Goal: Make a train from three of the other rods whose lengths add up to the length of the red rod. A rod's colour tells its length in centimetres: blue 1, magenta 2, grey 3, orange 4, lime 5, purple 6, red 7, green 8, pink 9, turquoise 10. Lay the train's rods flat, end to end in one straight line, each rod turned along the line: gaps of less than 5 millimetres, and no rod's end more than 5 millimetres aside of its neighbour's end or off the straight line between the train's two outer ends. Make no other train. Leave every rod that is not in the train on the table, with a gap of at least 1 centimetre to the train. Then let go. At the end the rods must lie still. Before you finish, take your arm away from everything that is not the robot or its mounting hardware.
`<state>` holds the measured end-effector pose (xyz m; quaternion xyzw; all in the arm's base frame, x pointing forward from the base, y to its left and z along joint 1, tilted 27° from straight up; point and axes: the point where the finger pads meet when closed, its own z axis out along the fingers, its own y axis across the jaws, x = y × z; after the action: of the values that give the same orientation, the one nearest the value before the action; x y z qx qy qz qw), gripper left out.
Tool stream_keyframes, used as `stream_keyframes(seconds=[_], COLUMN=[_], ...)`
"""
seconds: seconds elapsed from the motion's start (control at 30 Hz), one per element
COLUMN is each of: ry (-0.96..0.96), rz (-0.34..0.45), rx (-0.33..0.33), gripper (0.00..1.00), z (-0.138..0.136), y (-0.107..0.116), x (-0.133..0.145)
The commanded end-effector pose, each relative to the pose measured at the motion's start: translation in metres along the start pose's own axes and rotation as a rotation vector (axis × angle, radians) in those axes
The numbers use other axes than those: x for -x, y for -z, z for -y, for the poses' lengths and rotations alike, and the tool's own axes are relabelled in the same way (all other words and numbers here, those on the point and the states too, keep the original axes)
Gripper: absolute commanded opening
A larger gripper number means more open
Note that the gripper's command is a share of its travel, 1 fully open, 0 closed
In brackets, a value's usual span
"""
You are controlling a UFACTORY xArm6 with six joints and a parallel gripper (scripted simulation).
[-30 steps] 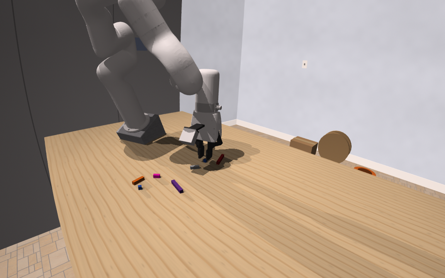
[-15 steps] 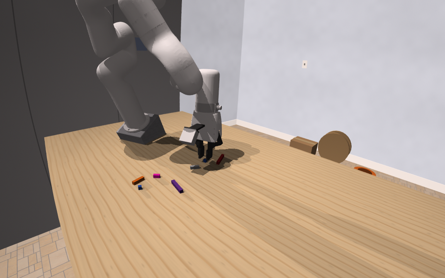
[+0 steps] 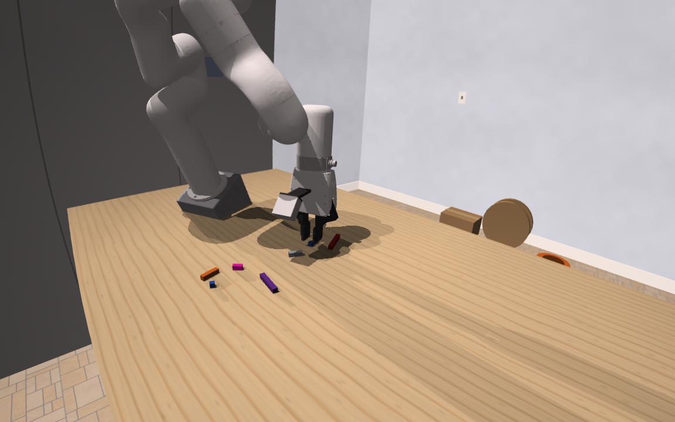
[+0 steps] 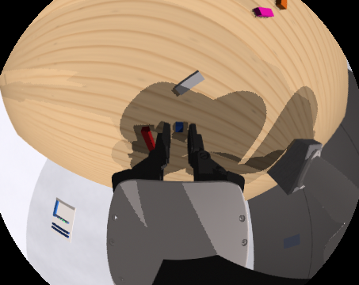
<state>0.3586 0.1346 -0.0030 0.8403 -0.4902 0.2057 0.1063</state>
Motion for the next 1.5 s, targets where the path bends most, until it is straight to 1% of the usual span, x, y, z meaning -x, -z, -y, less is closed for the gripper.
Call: stream_keyframes(seconds=[0.0, 1.0, 1.47], ry=[-0.001, -0.001, -0.001], rz=[0.0, 0.0, 0.0], rx=[-0.003, -0.003, -0.003], gripper=[0.24, 0.24, 0.24], z=[0.0013, 0.0013, 0.0013], y=[0.0009, 0.0007, -0.0087], x=[0.0, 0.0, 0.0])
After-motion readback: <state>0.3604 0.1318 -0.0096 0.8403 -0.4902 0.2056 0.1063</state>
